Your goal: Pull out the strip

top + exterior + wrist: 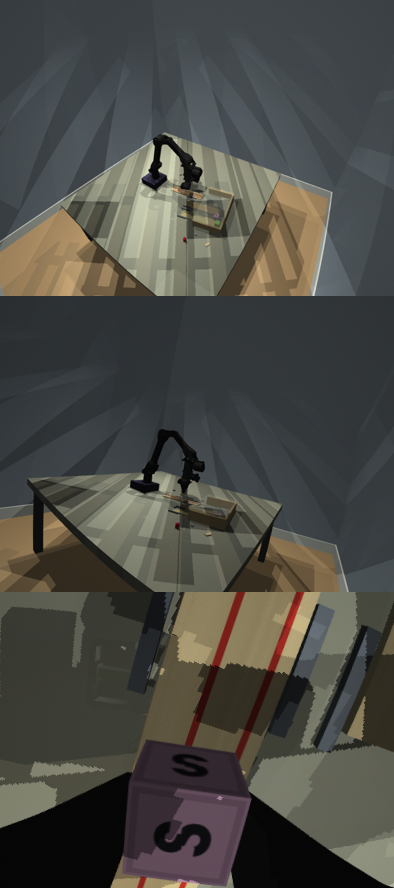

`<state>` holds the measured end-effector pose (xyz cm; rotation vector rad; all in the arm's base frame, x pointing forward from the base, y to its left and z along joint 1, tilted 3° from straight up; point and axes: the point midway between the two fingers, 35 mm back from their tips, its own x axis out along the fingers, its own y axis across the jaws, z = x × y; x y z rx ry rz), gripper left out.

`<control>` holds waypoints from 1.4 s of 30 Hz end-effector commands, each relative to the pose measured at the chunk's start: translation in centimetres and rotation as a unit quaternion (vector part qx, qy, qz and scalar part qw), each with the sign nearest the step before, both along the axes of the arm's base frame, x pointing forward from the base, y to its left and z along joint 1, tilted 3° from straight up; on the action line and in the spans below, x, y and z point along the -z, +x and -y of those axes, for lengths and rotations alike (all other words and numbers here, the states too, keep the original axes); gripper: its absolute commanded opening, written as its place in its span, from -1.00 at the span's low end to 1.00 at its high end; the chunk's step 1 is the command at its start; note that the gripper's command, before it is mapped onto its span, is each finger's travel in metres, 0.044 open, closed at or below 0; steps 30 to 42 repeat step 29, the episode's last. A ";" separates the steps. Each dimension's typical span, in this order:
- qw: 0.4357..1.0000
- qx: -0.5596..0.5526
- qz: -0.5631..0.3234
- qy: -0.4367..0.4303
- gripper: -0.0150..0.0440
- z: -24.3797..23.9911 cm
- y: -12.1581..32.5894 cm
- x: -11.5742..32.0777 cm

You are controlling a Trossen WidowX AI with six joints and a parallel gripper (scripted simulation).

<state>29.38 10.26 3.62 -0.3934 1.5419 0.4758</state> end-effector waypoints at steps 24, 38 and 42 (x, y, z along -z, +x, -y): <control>1.000 -0.003 0.004 0.000 -0.49 0.4 -0.5 -3.7; 1.000 -0.003 0.004 0.000 -0.49 0.4 -0.5 -3.7; 1.000 -0.003 0.004 0.000 -0.49 0.4 -0.5 -3.7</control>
